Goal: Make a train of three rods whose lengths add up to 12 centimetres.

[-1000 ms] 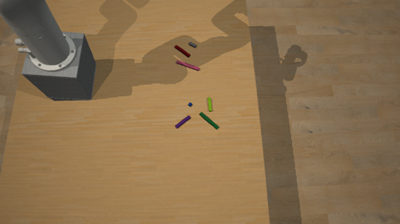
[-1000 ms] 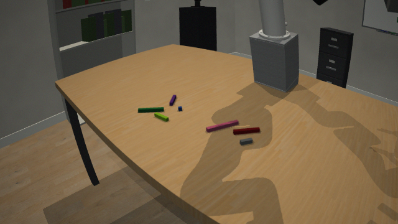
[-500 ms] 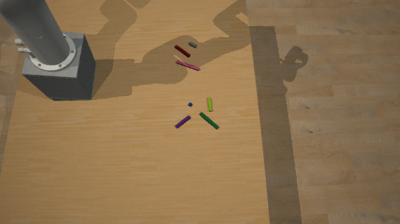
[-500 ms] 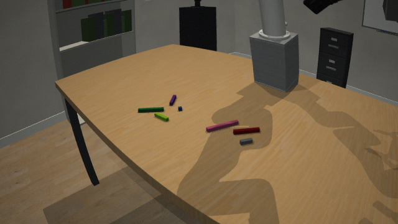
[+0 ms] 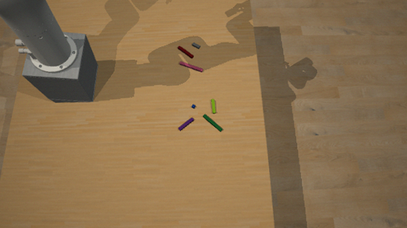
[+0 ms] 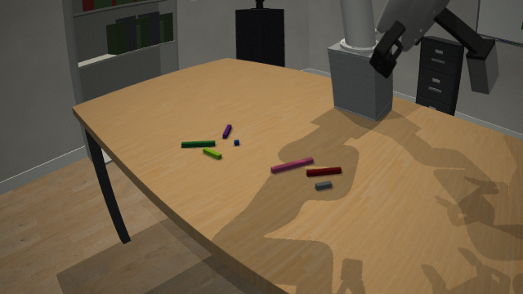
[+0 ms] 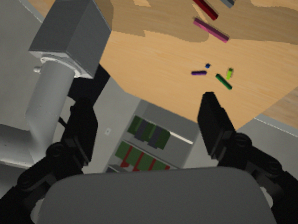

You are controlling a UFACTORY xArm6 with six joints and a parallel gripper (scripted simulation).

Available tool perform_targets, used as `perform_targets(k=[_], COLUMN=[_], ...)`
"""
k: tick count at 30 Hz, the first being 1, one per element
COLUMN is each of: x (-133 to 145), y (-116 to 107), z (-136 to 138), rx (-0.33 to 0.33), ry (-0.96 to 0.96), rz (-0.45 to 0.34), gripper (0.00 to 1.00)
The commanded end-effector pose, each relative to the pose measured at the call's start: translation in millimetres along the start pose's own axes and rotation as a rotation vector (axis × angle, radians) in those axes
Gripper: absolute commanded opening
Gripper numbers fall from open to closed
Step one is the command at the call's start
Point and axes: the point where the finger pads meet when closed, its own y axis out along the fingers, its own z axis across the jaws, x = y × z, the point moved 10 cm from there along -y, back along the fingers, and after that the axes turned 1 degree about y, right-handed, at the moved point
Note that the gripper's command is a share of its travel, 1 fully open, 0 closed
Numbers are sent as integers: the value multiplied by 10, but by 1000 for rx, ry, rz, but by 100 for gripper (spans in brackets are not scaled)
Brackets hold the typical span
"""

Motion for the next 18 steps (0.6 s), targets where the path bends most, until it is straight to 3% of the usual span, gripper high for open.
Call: perform_targets(k=[1, 7, 9, 10, 18], x=[38, 100, 100, 139, 264], y=[152, 372, 372, 470, 710], z=[168, 405, 405, 509, 760], rx=[-34, -116, -116, -157, -266], ry=[125, 316, 316, 407, 646], rz=[109, 227, 227, 278, 394], gripper=[100, 100, 100, 100, 100])
